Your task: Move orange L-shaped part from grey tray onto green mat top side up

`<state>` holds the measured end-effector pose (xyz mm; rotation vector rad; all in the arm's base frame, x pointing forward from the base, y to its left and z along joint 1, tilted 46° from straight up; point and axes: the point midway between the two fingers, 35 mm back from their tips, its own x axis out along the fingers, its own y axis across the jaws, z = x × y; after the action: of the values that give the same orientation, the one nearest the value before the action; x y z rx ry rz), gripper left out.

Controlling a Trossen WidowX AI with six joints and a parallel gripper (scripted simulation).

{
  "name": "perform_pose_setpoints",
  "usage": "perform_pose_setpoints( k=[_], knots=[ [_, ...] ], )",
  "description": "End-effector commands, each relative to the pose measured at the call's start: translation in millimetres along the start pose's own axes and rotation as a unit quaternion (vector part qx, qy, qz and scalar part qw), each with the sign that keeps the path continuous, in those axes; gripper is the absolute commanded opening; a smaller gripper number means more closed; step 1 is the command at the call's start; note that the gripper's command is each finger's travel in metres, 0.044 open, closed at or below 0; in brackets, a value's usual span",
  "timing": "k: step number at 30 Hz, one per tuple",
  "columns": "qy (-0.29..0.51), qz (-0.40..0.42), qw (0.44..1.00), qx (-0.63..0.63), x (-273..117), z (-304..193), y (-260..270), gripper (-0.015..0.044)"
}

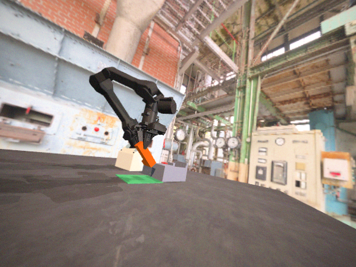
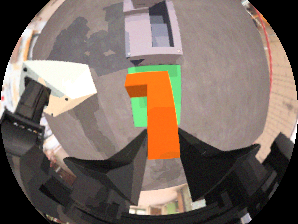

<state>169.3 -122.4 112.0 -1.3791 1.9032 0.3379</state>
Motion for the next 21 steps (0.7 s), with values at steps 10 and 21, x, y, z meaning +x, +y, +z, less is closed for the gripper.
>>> perform_pose_setpoints(
  k=[10,21],
  knots=[
    [0.003,0.000,1.000,-0.002,23,-1,2,0.0000],
    [0.003,0.000,1.000,-0.002,40,-1,2,0.0000]
  ],
)
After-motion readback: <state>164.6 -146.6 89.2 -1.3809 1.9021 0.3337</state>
